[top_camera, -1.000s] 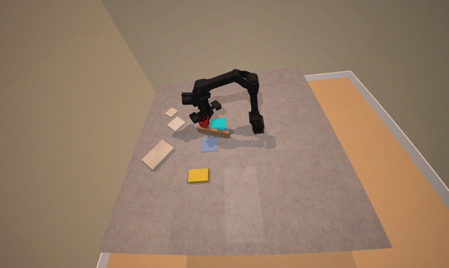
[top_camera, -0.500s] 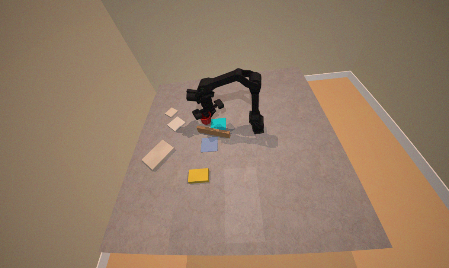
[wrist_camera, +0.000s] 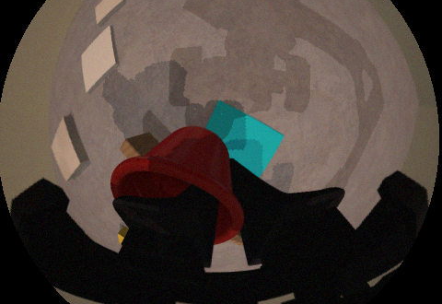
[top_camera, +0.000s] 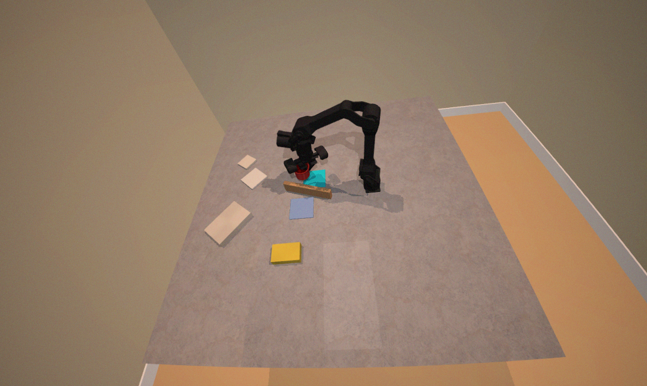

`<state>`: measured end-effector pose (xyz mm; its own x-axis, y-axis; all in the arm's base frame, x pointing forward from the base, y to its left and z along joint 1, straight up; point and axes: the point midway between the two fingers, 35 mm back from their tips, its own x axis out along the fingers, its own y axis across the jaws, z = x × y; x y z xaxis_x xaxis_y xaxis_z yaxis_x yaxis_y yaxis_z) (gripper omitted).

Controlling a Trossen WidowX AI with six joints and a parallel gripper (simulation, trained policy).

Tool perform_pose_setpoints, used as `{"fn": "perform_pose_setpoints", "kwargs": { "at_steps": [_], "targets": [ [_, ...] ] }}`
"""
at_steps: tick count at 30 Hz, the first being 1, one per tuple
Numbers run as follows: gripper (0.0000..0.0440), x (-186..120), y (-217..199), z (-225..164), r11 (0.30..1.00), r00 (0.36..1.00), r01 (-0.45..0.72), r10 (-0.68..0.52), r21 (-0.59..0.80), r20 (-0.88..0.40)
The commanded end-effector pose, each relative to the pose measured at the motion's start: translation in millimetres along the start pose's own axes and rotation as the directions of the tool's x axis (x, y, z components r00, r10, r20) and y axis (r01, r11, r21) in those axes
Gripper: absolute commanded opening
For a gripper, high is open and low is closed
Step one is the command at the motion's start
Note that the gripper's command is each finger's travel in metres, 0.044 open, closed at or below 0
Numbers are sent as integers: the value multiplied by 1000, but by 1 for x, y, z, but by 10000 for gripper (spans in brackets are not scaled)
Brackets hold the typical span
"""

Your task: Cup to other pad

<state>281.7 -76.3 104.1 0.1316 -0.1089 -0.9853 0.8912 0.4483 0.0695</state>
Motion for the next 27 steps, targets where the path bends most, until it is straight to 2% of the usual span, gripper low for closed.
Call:
{"fn": "perform_pose_setpoints", "kwargs": {
  "at_steps": [1,12,17,21,27],
  "targets": [
    [0,7,-6,-2,1000,1000,6,-6,1,3],
    [8,29,-28,-14,999,999,33,-33,27,-9],
    [58,35,-32,-11,999,1000,22,-22,45,4],
    [147,31,-30,-5,998,999,-22,20,64,31],
    [160,23,-31,-6,996,997,-67,64,65,46]
  ]
}}
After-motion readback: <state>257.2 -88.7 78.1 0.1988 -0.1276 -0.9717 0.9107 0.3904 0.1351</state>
